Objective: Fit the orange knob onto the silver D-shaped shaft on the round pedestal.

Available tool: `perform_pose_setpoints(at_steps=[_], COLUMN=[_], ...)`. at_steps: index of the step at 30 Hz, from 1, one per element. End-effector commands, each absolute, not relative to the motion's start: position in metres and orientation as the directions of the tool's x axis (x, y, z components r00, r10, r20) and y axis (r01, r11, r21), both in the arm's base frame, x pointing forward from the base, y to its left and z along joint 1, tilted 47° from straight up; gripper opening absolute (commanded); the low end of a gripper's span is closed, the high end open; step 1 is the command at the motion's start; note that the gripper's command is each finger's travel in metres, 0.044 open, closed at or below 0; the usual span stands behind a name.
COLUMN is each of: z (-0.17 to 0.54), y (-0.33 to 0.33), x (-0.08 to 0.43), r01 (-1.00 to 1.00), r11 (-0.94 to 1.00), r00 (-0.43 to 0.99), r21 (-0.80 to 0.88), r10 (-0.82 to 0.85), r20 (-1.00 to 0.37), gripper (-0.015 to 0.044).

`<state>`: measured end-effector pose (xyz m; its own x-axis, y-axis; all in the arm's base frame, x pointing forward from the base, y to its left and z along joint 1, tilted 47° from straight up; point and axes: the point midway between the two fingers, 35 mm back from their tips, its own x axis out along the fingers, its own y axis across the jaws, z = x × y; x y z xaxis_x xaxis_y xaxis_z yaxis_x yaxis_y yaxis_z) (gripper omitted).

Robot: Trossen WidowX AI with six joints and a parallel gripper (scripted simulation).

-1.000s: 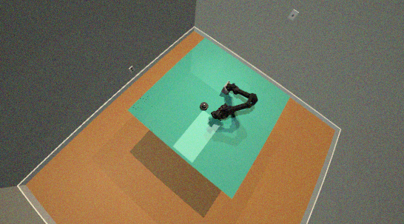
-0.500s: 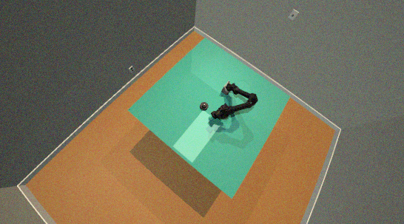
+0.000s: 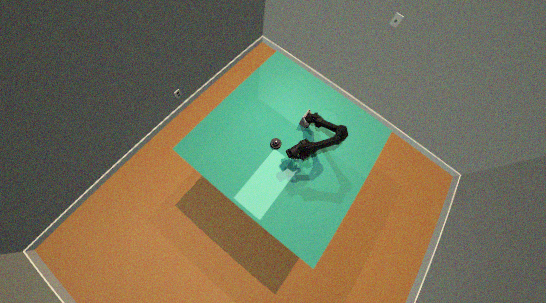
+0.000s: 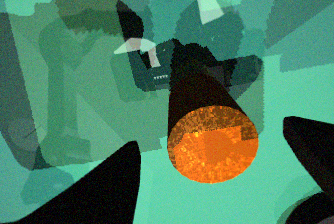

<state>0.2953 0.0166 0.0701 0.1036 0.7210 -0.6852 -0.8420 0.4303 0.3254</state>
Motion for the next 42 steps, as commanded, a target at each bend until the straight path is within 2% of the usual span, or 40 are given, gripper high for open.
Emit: perform_pose_setpoints(at_steps=[1,42], z=[0.099,0.057], y=[-0.013,0.03], x=[0.291,0.299], r01=[-0.843,-0.843], r11=[0.437,0.437], r00=[0.118,0.119], r21=[0.313,0.312], r10=[0.719,0.718], r20=[-0.685,-0.686], gripper=[0.044,0.044])
